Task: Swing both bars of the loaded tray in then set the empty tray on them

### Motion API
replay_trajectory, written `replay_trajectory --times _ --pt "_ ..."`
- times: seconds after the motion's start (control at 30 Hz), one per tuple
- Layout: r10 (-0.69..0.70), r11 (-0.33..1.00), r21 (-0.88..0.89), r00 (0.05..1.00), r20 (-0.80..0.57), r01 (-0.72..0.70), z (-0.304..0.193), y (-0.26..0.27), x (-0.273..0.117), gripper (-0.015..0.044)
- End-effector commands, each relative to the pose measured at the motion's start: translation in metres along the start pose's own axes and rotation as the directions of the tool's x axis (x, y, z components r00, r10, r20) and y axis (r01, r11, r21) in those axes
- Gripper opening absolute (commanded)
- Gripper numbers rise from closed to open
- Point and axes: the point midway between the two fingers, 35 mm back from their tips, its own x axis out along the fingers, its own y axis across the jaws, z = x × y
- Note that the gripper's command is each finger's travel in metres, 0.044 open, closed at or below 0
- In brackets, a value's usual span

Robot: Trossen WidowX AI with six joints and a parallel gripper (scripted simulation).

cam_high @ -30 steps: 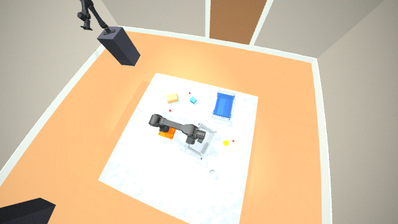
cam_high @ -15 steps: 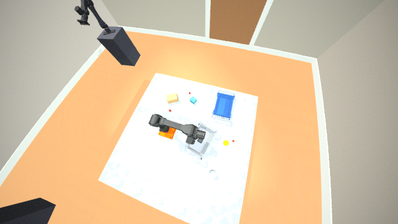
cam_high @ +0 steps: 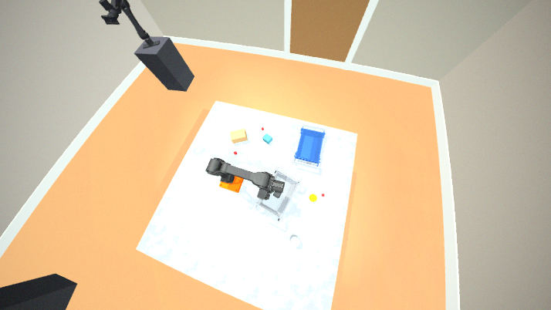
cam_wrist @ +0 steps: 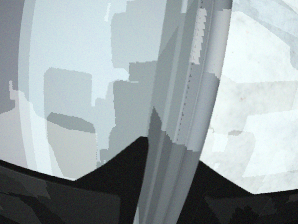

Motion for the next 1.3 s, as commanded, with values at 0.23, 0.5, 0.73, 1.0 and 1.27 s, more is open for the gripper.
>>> replay_trajectory --times 0.23,0.5,0.73,1.0,1.27 --pt "-0.025 1.0 0.005 1.0 0.0 0.025 0.0 -0.004 0.006 0.0" --pt "-0.002 1.0 0.0 1.0 0.0 0.002 0.0 -0.001 0.001 0.0" --pt "-0.022 1.0 0.004 1.0 0.0 0.022 0.0 -0.006 0.011 0.0" --pt "-0.026 1.0 0.005 1.0 0.0 0.026 0.0 -0.007 0.013 0.0" --pt "-0.026 1.0 0.005 1.0 0.0 0.026 0.0 -0.007 0.013 0.0"
